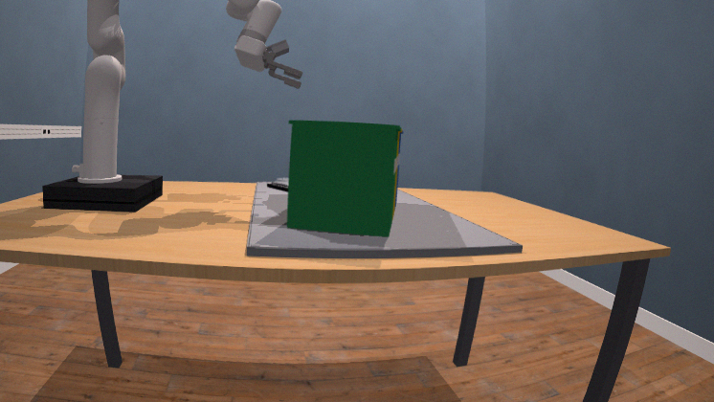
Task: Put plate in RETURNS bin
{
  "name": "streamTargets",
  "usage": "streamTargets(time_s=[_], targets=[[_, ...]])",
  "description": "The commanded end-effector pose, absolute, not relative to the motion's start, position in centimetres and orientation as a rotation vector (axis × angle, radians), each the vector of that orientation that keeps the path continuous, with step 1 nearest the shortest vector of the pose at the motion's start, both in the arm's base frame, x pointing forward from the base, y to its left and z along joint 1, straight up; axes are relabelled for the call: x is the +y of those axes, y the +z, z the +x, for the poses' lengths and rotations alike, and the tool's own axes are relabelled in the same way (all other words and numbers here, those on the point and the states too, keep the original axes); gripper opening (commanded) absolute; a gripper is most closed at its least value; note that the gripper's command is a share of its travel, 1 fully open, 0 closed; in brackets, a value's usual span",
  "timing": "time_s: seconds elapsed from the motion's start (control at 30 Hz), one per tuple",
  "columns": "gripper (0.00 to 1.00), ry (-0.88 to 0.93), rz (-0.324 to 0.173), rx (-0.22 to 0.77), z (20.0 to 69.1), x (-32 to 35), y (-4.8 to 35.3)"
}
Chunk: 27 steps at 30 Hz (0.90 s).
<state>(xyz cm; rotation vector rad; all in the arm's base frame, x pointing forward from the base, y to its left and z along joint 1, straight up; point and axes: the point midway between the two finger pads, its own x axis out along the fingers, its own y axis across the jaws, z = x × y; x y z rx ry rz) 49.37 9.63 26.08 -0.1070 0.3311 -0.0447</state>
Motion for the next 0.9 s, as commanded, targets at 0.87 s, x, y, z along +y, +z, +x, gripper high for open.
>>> streamTargets(time_s=[0.87], targets=[[0.37,0.021,-0.005,0.028,54.0,2.6,32.1]])
